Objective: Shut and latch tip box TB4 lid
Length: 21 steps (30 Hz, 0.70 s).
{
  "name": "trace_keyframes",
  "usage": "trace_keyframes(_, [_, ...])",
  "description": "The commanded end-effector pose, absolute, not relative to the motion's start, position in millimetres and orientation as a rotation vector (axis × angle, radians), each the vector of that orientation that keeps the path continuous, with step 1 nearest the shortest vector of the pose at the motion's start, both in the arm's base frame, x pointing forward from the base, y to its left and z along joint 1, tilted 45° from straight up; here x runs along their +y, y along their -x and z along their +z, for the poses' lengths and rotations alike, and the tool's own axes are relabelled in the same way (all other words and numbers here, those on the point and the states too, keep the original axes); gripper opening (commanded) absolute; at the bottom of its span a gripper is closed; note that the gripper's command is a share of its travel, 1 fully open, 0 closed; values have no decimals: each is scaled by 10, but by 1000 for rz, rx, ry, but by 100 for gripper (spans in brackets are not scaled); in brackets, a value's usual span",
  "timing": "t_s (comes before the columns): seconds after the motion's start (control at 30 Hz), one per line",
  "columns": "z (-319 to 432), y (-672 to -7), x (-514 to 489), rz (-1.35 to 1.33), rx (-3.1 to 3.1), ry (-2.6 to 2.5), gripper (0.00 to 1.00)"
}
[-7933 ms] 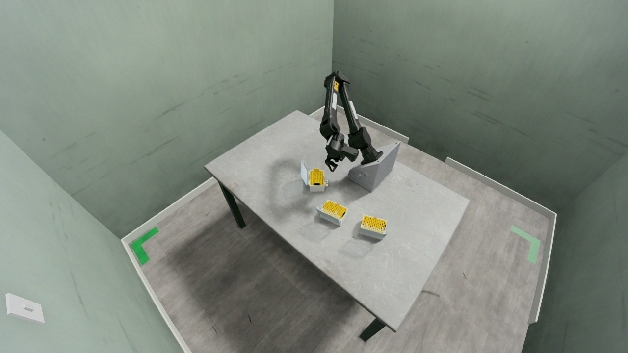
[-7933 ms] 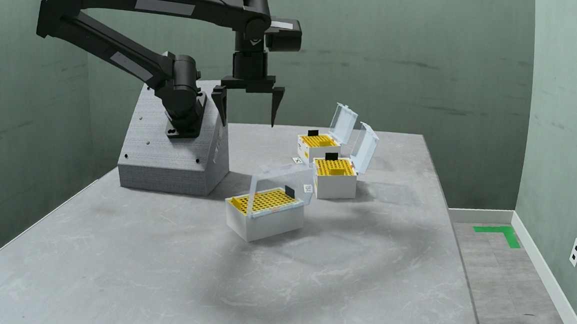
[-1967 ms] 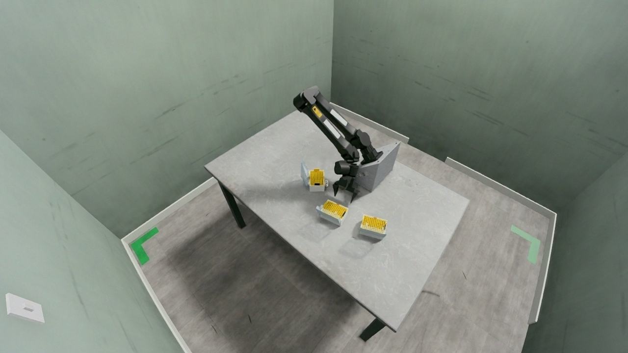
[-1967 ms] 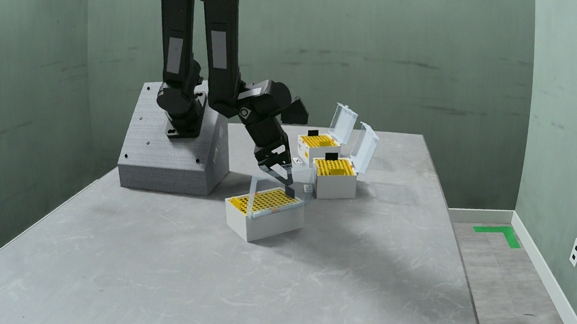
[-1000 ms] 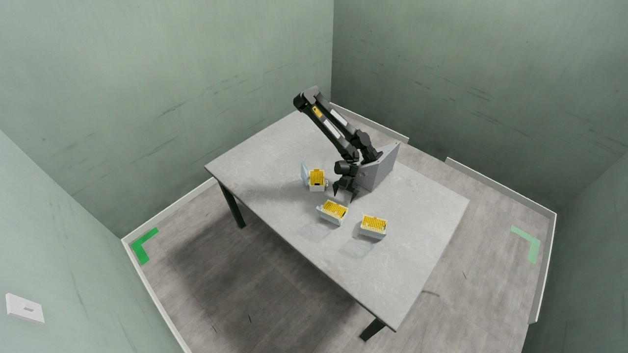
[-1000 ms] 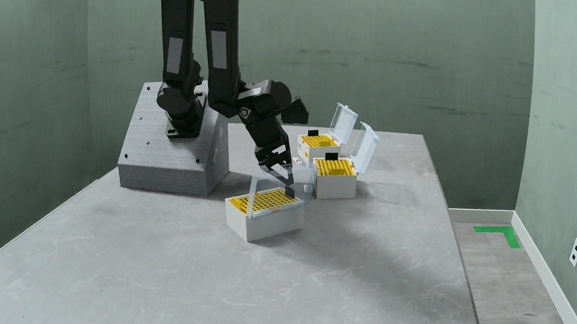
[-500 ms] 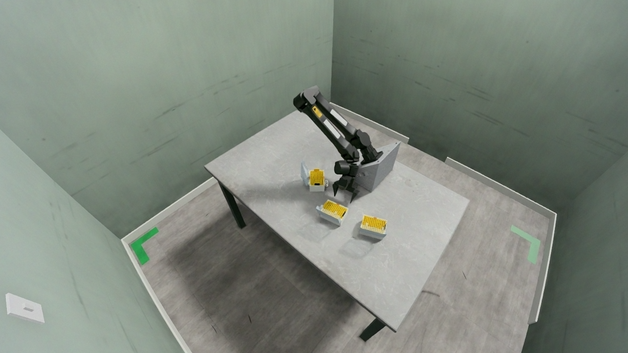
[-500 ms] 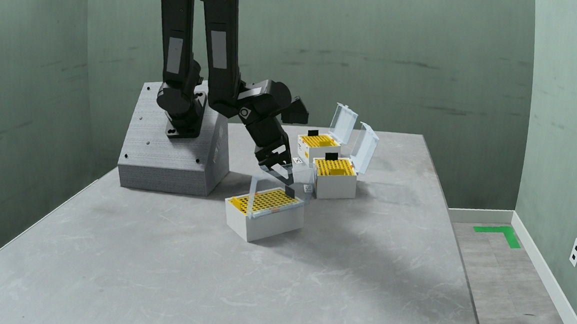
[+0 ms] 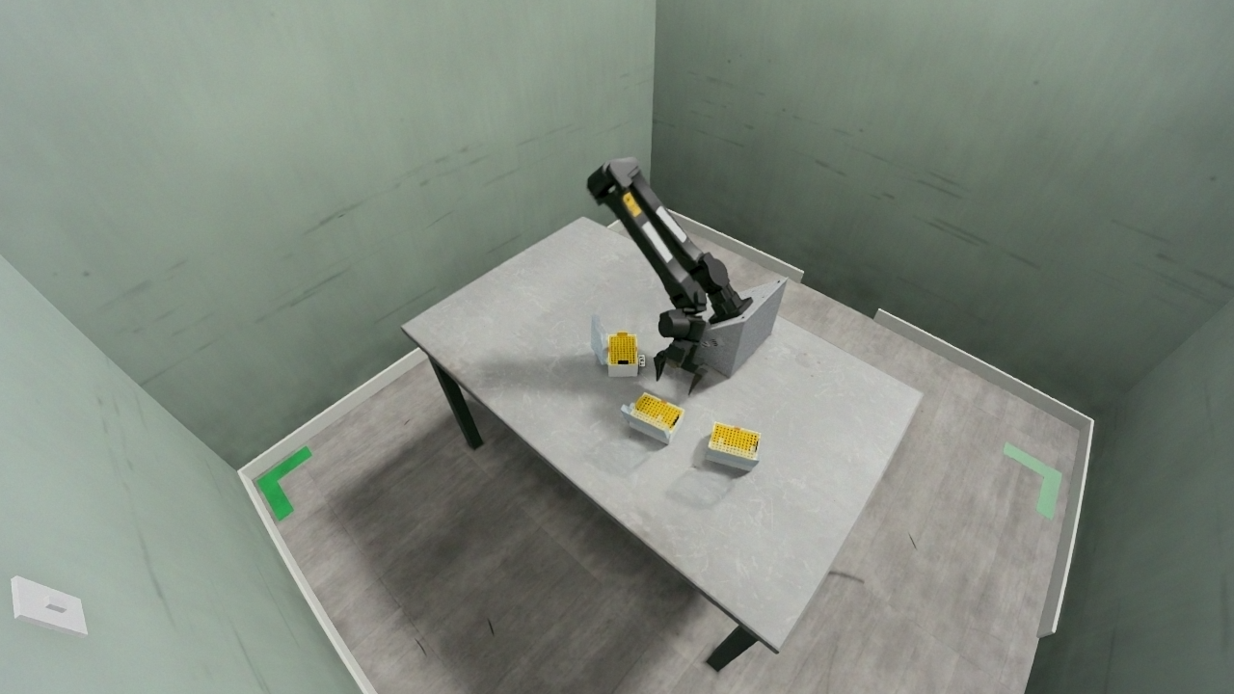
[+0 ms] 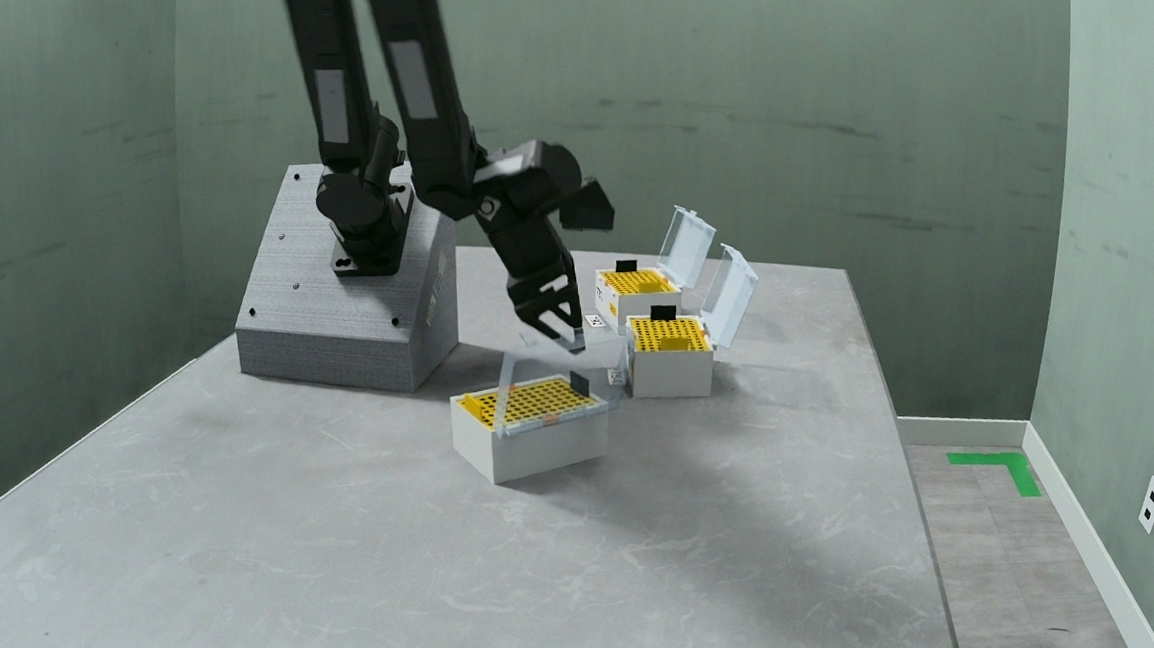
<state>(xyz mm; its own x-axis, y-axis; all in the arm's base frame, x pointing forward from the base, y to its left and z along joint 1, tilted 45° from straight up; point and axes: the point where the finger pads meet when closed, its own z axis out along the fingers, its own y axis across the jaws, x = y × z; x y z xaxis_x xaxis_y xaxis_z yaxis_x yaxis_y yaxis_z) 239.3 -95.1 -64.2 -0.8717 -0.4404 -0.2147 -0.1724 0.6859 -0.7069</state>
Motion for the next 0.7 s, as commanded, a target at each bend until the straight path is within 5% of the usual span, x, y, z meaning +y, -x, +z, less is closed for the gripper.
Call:
trace_keyframes(0.0, [-500, -2549, -782, -971, 2509, 445, 100])
trace_keyframes(0.67, [213, -2676, -93, -946, 2497, 425, 100])
